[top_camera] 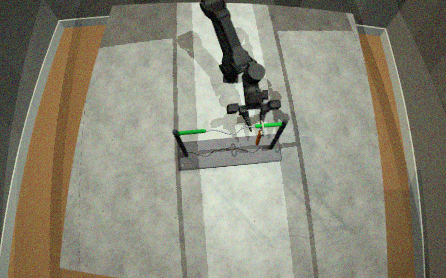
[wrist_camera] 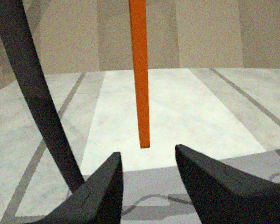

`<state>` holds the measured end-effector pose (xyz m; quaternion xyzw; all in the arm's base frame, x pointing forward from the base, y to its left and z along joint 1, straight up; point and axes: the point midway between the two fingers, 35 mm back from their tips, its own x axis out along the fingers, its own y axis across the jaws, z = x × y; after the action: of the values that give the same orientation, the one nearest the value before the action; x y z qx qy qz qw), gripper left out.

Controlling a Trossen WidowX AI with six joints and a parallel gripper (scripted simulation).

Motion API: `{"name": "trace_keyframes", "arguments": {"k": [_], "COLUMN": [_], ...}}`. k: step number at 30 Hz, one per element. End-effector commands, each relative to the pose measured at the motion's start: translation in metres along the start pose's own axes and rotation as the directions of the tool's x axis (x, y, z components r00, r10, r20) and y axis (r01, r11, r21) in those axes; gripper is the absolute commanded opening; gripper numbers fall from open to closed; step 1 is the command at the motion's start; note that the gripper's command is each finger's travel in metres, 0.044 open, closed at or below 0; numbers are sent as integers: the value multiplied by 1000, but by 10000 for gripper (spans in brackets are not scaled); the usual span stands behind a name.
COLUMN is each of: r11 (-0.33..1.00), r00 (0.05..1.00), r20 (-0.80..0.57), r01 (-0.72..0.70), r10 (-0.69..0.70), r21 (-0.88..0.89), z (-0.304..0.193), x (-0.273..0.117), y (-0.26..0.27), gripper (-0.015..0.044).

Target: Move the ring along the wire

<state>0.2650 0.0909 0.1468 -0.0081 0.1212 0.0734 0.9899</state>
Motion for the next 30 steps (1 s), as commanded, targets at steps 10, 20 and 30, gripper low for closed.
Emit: {"name": "trace_keyframes", "arguments": {"k": [10,20,30], "r11": [1000,1000,1000], "r00": [1000,1000,1000], "r20": [0,0,0], "r01": [4,4,0], "r10": [-4,-4,0], "r21": [7,7,2], "z": [-3,-3,-2], "x": [-13,-13,-20], "y": [-2,-2,0], "gripper": [160,160,239]}}
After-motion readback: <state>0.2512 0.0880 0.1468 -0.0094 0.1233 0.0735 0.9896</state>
